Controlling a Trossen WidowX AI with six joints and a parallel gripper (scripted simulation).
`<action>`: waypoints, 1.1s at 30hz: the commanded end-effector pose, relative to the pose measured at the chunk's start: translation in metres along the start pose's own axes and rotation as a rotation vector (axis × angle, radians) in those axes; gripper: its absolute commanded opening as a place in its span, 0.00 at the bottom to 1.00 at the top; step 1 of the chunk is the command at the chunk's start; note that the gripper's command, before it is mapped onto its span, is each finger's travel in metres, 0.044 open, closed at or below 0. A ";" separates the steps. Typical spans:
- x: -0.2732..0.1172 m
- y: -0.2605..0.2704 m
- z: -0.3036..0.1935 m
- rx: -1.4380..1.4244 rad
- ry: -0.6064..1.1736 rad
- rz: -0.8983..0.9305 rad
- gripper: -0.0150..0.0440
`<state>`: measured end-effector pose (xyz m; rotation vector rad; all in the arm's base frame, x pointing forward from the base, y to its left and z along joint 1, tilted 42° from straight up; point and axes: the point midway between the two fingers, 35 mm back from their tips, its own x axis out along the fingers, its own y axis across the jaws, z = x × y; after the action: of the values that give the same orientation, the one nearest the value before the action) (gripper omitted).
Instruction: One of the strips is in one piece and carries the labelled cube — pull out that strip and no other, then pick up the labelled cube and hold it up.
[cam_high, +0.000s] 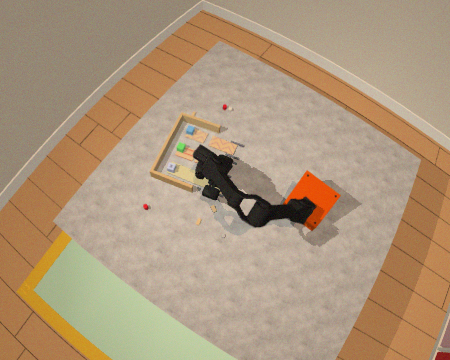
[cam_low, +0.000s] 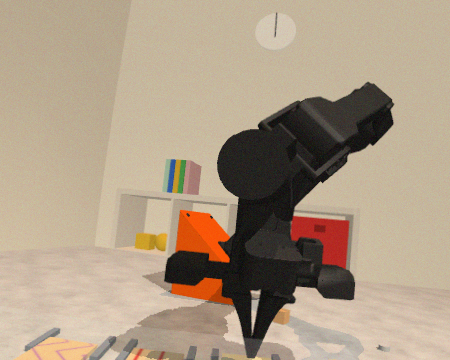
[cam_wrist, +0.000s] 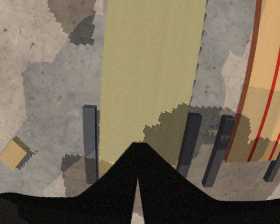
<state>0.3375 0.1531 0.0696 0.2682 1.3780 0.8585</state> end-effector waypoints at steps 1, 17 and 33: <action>0.007 -0.002 -0.002 0.006 0.003 -0.002 0.25; 0.011 -0.002 -0.003 0.006 0.003 -0.001 0.25; 0.012 -0.002 -0.003 0.006 0.003 -0.001 0.25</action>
<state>0.3349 0.1589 0.0600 0.2709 1.3835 0.8572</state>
